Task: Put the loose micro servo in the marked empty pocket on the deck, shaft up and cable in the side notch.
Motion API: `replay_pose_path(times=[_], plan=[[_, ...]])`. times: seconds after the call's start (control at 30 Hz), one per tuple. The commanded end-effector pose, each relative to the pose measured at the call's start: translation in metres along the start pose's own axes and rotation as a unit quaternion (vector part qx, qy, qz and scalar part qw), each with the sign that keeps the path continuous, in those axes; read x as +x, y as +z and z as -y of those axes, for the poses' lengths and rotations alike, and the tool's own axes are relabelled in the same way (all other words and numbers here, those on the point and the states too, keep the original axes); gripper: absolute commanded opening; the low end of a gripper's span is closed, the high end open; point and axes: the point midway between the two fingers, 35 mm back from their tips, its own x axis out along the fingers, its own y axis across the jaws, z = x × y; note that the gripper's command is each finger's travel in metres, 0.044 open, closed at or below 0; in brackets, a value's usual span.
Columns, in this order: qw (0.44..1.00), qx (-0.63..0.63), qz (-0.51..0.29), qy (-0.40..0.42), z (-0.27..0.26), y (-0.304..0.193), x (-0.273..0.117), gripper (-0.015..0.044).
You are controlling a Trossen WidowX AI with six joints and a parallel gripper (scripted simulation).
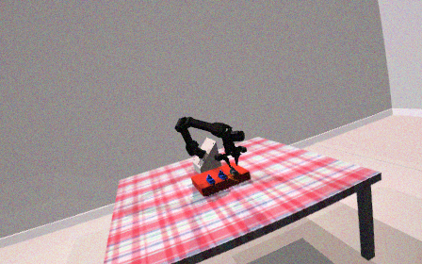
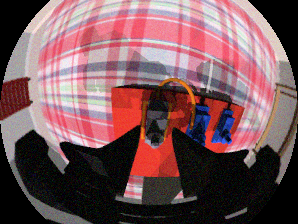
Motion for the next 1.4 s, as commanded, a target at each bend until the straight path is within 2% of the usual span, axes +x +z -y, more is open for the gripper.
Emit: replay_pose_path(times=[0.0, 0.1, 0.3, 0.57, 0.8, 1.37], plan=[[1.0, 0.0, 0.0, 0.0, 0.0, -0.002, -0.002, 0.0214], [1.0, 0.0, -0.001, 0.004, -0.003, -0.021, -0.018, 0.0292], [1.0, 0.001, -0.006, 0.004, -0.002, -0.097, -0.063, 0.044], [1.0, 0.002, -0.006, 0.003, -0.001, -0.107, -0.069, 0.044], [1.0, -0.003, 0.0, 0.005, -0.001, -0.106, -0.117, 0.044], [1.0, -0.003, 0.0, 0.005, -0.001, -0.106, -0.118, 0.044]])
